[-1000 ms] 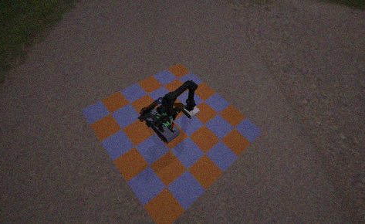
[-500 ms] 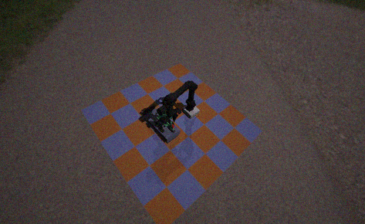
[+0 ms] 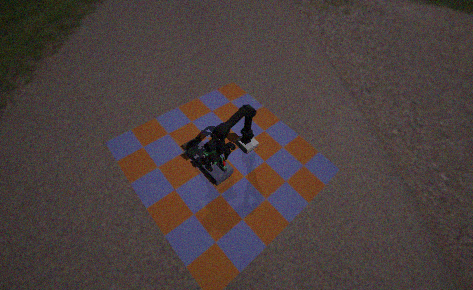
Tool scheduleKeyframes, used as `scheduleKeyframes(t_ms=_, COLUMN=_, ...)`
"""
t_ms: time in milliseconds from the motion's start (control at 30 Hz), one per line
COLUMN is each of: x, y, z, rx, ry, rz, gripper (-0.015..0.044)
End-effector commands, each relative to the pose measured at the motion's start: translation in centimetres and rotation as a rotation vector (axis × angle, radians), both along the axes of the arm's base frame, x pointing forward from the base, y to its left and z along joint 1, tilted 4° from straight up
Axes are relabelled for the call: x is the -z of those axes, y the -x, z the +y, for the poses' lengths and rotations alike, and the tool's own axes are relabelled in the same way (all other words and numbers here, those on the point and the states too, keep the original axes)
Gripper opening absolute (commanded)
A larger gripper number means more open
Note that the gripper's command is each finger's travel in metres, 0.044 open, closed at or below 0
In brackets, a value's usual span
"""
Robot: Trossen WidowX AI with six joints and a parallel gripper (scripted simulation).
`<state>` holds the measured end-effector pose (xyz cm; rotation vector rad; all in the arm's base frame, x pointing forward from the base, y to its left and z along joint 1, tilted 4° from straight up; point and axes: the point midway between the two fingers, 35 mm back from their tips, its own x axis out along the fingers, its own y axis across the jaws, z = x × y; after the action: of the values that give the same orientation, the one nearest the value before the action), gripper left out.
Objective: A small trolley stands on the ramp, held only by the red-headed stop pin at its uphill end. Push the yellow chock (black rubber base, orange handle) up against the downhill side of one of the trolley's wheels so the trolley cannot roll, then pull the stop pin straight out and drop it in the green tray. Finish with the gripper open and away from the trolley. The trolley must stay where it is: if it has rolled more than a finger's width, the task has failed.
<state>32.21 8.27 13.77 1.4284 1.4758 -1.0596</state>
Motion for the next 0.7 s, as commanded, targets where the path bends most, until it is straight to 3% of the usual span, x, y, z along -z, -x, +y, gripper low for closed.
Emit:
scheduleKeyframes(t_ms=0, x=0.4, y=0.0, z=0.2, rx=0.005, ry=-0.006, rz=0.002, gripper=0.0190)
scheduleKeyframes(t_ms=667, x=3.3, y=0.1, z=1.2, rx=0.005, ry=-0.007, rz=0.002, gripper=0.0190)
